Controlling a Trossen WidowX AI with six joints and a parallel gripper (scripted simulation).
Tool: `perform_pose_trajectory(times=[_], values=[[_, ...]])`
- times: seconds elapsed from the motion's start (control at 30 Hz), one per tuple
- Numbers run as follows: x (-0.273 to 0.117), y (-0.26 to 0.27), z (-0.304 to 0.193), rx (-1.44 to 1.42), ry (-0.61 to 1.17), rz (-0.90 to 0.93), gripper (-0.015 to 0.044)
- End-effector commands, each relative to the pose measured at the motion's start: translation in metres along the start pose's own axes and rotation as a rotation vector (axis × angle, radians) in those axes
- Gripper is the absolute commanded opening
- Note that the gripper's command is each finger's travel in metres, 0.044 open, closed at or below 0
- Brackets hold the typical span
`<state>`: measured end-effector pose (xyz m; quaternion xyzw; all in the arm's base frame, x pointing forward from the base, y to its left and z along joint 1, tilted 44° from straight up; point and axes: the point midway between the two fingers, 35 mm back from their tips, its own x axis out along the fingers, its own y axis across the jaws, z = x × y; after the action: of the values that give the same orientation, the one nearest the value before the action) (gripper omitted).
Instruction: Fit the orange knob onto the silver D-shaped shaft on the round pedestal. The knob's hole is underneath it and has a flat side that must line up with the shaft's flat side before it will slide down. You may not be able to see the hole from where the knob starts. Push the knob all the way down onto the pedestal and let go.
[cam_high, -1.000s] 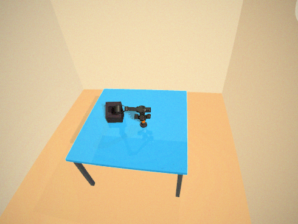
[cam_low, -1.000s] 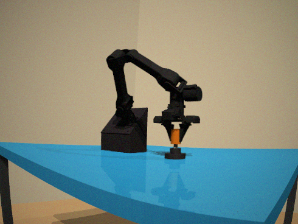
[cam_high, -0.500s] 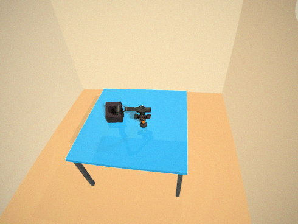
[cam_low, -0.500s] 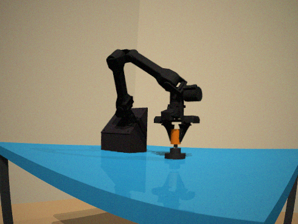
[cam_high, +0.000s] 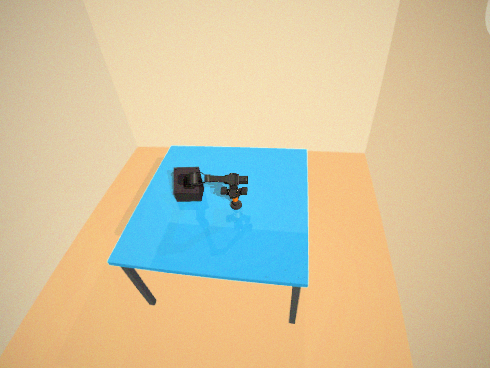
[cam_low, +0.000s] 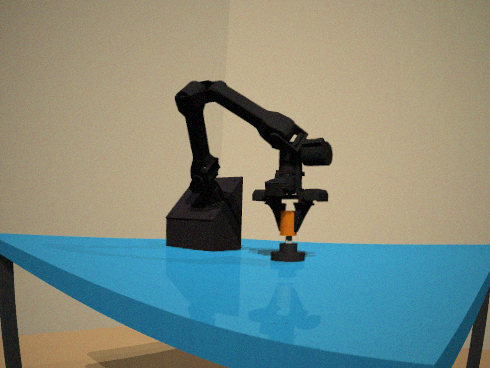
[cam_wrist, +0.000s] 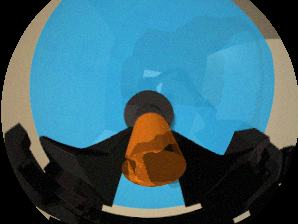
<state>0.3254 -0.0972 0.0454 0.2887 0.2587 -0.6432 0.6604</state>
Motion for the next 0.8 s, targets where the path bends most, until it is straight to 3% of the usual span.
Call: perform_pose_trajectory(times=[0.0,0.77], values=[[-0.0046,0.0001,-0.0012,0.027,0.003,0.008,0.0000],[0.0008,0.0025,-0.0013,0.058,0.003,0.008,0.0000]])
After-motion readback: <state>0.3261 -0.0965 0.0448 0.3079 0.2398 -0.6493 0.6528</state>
